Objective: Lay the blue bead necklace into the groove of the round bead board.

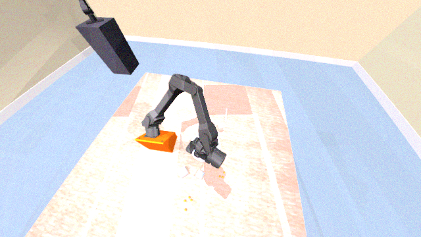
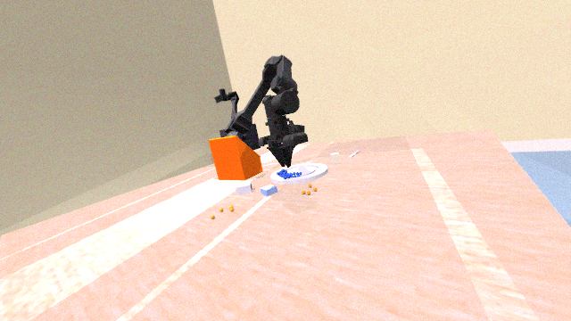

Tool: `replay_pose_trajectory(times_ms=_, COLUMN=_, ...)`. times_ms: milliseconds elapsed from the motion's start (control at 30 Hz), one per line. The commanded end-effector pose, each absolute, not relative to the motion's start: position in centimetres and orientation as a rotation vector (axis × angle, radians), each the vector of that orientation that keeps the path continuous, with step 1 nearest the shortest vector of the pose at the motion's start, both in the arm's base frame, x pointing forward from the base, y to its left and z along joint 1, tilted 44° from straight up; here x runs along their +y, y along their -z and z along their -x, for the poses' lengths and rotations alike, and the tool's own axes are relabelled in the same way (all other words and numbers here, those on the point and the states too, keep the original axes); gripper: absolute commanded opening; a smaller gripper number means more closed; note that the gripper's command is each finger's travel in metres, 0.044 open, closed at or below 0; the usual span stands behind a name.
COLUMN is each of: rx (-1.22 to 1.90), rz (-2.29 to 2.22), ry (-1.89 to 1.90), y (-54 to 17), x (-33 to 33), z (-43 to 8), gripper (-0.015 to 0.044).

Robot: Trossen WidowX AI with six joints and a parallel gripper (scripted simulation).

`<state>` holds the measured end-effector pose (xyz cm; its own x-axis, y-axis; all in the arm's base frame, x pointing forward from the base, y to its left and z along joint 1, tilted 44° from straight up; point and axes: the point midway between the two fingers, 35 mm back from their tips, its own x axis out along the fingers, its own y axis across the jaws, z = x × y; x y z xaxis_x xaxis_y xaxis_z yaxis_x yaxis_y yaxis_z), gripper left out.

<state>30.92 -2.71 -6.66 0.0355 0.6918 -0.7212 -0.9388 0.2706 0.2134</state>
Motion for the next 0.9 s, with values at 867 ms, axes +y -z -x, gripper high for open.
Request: replay_pose_trajectory(times_ms=867, rx=0.734, rz=0.508, ry=-1.384, y=8.4, x=-1.5, z=-30.2, gripper=0.012)
